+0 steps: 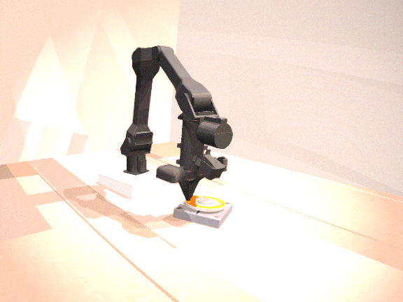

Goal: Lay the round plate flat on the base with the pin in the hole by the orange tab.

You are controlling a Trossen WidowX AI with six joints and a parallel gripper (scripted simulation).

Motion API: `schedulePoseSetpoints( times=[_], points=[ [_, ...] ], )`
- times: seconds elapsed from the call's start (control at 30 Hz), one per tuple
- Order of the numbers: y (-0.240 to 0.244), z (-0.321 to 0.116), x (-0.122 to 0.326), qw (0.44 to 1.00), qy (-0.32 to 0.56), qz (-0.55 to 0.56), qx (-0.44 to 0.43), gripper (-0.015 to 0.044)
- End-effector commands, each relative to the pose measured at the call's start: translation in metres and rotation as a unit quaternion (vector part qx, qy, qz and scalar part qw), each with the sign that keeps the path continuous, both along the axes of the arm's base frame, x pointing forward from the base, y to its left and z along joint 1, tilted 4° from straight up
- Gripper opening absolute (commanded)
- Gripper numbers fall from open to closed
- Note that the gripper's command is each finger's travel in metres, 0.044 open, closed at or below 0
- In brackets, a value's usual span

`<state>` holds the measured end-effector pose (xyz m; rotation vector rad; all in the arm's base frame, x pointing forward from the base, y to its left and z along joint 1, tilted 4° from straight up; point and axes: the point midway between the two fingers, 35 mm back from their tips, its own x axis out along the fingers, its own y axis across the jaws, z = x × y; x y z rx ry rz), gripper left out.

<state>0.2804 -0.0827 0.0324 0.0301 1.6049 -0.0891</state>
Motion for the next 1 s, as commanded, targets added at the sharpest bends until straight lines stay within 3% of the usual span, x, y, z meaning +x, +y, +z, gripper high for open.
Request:
schedulePoseSetpoints(
  times=[0.0, 0.7, 0.97],
  points=[
    [-0.003, 0.0, 0.007, 1.0, -0.001, 0.002, -0.002, 0.0],
    [-0.005, 0.0, 0.02, 1.0, -0.002, 0.002, -0.002, 0.0],
    [-0.002, 0.043, 0.017, 1.0, -0.002, 0.002, -0.002, 0.0]
  ],
)
